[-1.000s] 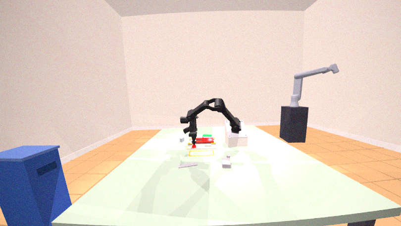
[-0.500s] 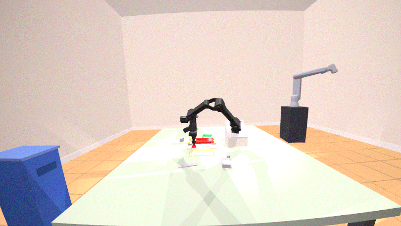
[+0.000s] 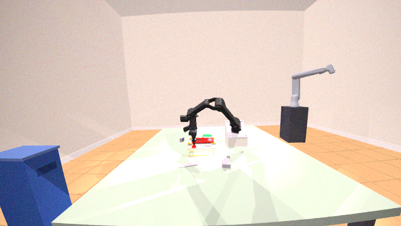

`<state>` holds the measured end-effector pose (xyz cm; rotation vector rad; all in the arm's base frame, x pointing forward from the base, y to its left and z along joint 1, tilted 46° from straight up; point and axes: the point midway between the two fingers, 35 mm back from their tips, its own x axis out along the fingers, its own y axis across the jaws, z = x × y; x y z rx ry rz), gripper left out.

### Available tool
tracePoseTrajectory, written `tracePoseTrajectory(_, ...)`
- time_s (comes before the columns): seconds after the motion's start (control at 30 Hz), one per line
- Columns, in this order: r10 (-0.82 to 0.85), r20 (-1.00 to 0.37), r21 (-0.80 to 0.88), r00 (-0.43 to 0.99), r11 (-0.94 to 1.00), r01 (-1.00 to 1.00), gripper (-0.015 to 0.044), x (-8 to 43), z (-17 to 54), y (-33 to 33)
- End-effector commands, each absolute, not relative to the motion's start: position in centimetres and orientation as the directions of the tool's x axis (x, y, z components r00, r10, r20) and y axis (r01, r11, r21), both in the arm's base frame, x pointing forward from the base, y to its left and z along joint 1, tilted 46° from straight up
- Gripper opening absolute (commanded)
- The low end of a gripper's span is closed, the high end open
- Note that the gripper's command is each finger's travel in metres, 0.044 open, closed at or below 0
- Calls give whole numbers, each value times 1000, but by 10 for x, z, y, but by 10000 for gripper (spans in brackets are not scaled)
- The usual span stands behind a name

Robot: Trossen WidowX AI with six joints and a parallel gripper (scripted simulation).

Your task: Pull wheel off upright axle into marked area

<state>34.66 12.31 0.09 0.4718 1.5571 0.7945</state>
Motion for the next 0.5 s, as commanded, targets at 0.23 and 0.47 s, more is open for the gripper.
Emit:
tracePoseTrajectory(0.23,701,-696,718,-154,679,-153,0,347,3,121)
tracePoseTrajectory(0.47,701,-696,718,-154,679,-153,0,347,5,119)
